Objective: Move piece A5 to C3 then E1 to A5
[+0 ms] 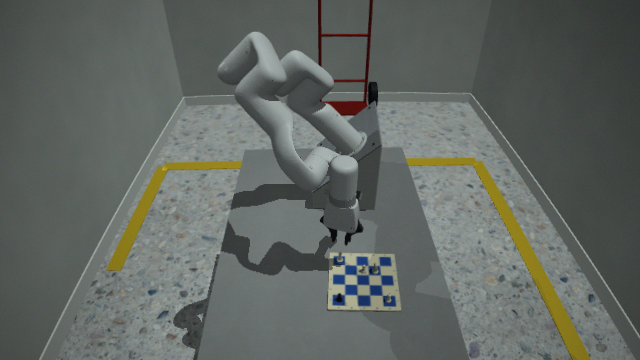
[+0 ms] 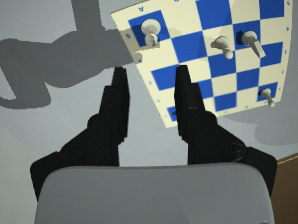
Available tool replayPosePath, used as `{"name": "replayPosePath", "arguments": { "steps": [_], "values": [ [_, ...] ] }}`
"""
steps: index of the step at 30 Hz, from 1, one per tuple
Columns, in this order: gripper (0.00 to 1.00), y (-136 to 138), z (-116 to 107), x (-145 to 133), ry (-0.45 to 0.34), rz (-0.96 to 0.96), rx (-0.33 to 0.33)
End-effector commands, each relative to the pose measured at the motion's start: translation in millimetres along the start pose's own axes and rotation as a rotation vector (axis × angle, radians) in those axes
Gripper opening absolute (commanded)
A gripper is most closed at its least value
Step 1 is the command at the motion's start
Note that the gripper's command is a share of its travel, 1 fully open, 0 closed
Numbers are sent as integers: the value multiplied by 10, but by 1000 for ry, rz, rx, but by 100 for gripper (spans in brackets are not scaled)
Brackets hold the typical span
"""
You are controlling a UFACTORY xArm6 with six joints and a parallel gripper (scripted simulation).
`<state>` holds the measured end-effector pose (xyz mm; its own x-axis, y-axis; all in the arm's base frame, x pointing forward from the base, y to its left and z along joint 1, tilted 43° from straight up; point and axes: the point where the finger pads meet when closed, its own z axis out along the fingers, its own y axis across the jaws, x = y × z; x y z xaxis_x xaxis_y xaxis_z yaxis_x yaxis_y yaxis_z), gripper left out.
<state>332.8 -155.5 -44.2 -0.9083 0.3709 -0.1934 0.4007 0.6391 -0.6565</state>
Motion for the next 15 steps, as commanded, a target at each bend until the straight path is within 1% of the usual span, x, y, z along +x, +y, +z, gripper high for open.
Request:
{"name": "replayPosePath", "arguments": {
  "steps": [1,3,15],
  "values": [
    [37,4,47,-10,-2,1,-1],
    [37,4,47,-10,-2,1,-1],
    [37,5,233,-10,-2,1,-1]
  ]
}}
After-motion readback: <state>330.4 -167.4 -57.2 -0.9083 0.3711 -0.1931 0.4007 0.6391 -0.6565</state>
